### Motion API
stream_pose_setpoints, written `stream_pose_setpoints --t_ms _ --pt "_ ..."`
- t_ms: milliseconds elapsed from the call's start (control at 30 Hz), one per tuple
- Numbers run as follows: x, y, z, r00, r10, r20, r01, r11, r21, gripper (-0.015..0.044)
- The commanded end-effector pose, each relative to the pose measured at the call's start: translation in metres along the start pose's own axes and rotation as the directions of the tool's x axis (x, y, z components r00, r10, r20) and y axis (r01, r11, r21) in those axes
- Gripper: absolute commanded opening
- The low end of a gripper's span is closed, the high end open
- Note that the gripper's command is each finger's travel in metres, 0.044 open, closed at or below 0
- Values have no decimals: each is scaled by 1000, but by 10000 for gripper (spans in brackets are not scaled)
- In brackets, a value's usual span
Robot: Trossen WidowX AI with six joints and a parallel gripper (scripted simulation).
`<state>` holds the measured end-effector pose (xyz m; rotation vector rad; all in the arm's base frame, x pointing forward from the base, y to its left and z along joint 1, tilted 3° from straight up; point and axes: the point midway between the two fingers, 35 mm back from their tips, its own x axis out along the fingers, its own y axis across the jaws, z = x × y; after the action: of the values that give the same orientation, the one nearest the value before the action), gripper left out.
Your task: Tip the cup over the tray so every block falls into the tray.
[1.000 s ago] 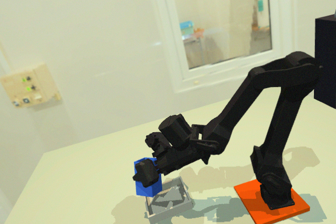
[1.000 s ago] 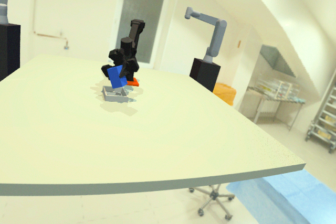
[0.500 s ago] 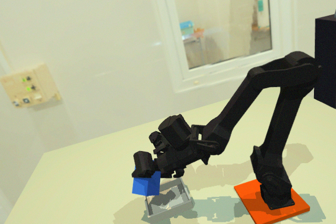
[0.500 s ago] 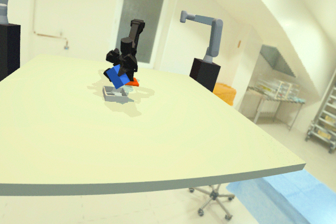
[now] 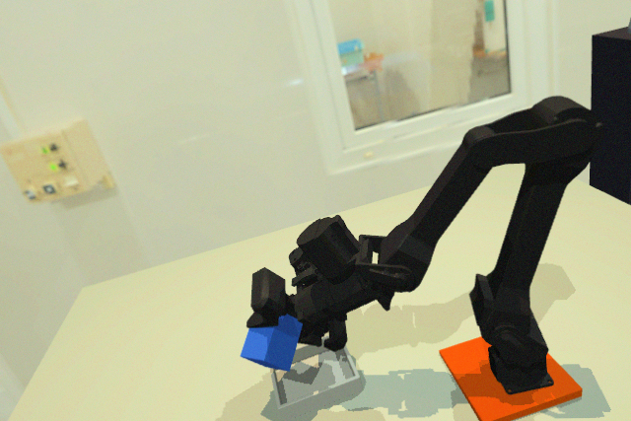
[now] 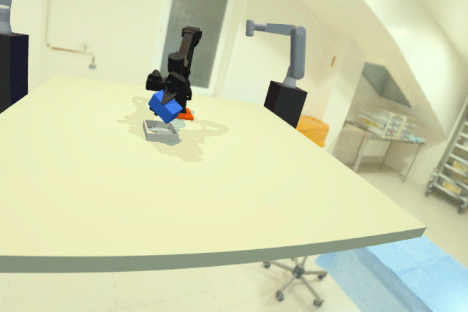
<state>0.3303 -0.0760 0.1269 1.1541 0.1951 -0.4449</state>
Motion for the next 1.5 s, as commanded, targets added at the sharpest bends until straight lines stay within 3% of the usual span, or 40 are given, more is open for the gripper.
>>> stream_pose_setpoints --t_ms 0,700,1467 --pt "1 2 1 1000 3 6 -4 994 108 0" --pt "3 2 1 1000 3 6 -6 844 537 0" --pt "4 1 0 1000 3 6 -7 481 877 0"
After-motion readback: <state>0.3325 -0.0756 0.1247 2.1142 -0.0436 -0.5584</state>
